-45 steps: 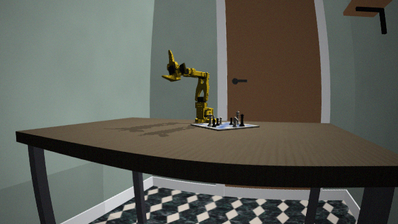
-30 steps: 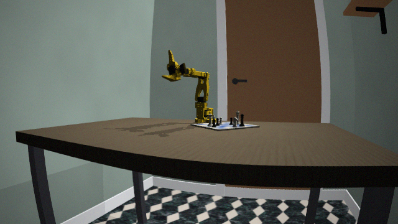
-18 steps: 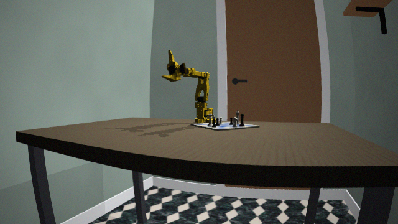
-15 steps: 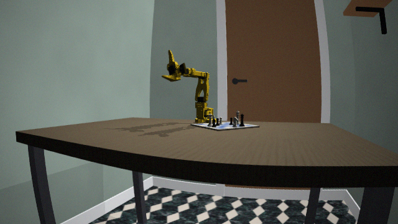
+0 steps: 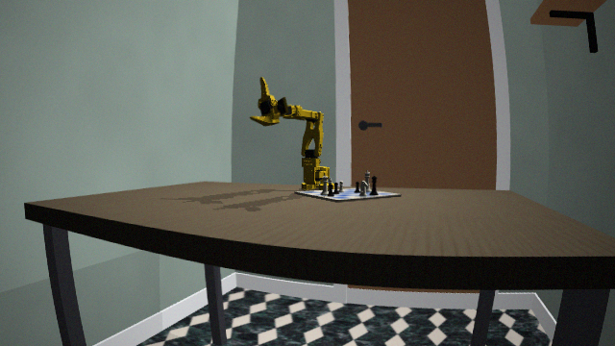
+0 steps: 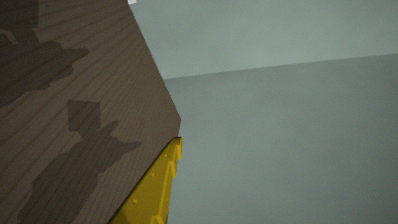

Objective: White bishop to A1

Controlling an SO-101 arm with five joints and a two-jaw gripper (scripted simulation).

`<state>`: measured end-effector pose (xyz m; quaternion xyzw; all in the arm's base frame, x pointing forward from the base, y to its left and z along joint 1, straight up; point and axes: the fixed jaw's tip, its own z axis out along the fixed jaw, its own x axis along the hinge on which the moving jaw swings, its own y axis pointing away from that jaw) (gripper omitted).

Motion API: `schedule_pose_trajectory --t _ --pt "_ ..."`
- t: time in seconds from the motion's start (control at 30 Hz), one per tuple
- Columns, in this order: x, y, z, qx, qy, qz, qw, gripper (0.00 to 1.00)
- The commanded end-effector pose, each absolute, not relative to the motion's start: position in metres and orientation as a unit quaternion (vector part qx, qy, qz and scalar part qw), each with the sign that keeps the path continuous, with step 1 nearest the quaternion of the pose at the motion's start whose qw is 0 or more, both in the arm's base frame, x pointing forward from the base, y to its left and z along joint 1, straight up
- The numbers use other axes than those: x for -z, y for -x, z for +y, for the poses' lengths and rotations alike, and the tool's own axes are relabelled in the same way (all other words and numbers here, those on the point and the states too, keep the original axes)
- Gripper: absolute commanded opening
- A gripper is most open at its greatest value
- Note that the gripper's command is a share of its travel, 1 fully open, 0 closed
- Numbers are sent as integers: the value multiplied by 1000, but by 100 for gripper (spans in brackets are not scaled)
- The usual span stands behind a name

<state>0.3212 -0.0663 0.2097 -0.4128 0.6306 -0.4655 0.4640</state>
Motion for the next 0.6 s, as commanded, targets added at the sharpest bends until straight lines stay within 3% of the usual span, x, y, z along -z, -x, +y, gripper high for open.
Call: schedule_pose_trajectory --t 0.0,0.37,0.57 --pt "-211 -321 -66 466 412 630 466 100" --pt "-214 -319 -63 462 409 631 471 99" --pt "-213 -314 -49 420 402 653 486 95"
